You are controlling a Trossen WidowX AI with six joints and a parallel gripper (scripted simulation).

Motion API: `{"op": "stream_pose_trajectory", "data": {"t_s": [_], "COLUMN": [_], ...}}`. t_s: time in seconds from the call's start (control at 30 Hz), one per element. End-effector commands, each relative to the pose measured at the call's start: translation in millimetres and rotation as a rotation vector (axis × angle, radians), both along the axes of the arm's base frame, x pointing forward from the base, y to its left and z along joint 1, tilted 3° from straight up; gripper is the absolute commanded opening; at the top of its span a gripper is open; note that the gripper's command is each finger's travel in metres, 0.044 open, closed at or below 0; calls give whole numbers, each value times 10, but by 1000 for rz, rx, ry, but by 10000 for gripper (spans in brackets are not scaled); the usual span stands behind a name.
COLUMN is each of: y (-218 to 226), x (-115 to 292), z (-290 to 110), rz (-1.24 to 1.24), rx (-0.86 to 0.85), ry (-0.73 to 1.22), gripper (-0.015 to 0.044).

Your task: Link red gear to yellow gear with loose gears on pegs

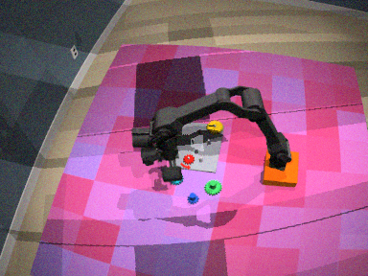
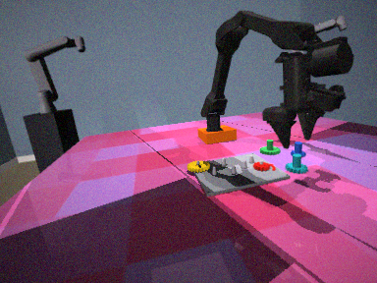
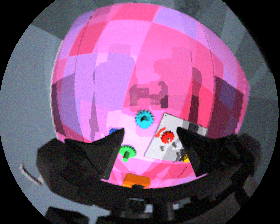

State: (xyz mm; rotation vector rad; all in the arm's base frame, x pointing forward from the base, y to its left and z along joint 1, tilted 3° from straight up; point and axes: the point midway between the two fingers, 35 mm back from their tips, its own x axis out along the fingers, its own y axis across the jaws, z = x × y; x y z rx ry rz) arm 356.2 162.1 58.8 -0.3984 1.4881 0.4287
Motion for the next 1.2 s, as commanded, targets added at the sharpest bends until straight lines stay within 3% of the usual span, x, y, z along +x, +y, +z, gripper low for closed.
{"op": "stream_pose_trajectory", "data": {"t_s": [0.0,1.07,1.17], "y": [41,69,69], "x": [-56,-101,-101], "z": [-56,-477,-477], "rz": [23,23,23], "rx": [-22,-22,-22], "ry": [59,59,59], "gripper": [440,440,361]}}
